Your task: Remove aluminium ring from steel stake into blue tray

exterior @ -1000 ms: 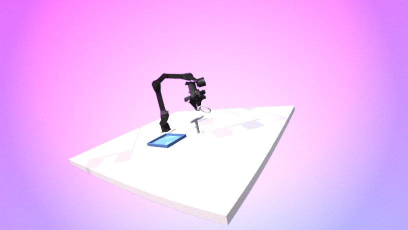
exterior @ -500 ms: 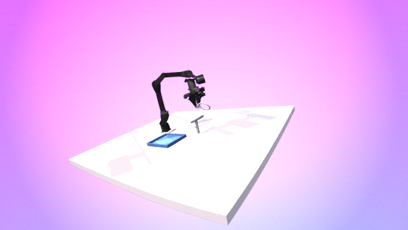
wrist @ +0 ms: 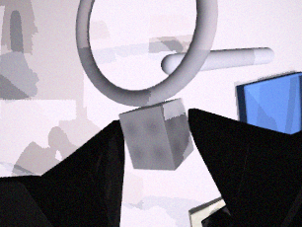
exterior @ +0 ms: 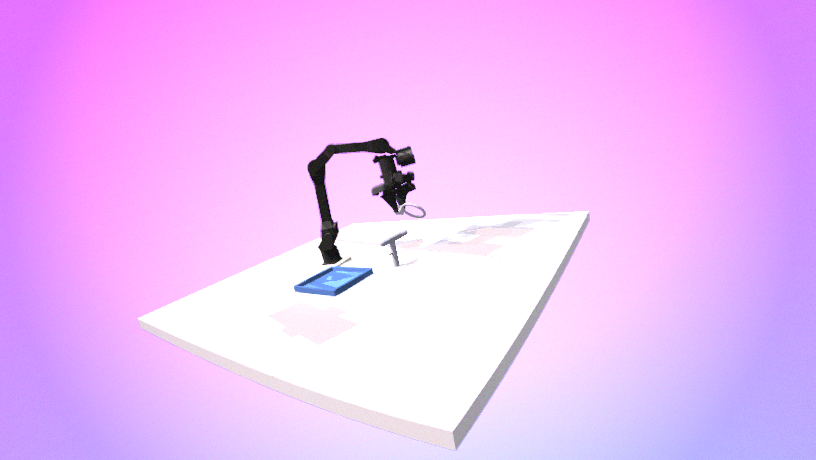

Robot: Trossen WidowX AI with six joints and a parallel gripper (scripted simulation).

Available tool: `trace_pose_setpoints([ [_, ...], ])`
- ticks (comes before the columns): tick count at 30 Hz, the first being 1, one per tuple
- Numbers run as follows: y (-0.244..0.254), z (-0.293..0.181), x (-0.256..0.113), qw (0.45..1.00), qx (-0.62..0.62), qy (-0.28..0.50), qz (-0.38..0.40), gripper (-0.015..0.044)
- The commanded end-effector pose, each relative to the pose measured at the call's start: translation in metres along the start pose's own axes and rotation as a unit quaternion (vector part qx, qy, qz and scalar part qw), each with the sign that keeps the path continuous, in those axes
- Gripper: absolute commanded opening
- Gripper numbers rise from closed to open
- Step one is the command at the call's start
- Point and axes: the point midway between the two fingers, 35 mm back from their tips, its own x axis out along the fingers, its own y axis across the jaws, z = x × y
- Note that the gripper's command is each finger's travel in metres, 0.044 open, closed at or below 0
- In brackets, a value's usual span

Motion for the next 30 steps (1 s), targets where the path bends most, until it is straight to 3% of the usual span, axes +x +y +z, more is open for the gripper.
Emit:
trace_pose_setpoints([
  [1, 0.001, 0.008, 0.001, 1.0, -0.001, -0.002, -0.002, 0.0],
  [30, 0.0, 0.054, 0.012, 1.0, -0.001, -0.004, -0.002, 0.0],
])
